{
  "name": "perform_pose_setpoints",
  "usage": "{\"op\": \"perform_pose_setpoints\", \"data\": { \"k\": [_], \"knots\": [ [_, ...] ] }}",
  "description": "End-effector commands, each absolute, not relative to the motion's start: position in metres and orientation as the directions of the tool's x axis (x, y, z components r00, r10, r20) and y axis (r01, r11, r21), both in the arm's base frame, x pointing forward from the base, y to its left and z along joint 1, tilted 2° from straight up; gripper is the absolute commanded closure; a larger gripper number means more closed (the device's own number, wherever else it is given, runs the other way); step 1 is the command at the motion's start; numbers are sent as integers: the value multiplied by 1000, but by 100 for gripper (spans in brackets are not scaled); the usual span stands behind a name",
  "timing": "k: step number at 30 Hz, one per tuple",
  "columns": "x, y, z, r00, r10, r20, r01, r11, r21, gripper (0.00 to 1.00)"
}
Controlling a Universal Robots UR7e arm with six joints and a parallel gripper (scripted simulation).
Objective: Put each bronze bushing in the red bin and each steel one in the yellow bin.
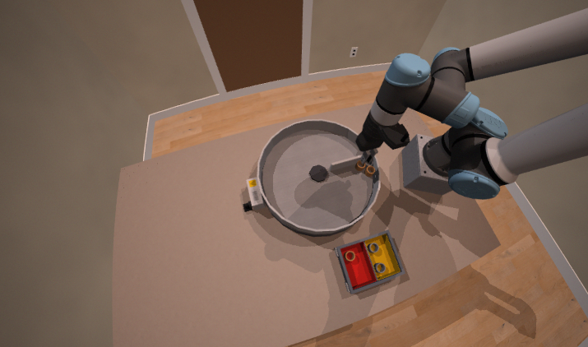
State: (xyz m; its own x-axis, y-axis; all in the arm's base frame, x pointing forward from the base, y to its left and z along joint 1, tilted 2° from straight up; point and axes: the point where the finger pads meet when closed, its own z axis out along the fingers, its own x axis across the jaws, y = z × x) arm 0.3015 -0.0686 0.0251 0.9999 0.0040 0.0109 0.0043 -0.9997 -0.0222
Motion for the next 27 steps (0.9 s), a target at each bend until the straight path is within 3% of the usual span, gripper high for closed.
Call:
{"op": "perform_pose_setpoints", "data": {
  "k": [1,27],
  "knots": [
    [302,-81,22,1000,14,16,15,-1000,-27,60],
    [302,-81,-7,1000,14,15,14,-1000,-26,60]
  ]
}}
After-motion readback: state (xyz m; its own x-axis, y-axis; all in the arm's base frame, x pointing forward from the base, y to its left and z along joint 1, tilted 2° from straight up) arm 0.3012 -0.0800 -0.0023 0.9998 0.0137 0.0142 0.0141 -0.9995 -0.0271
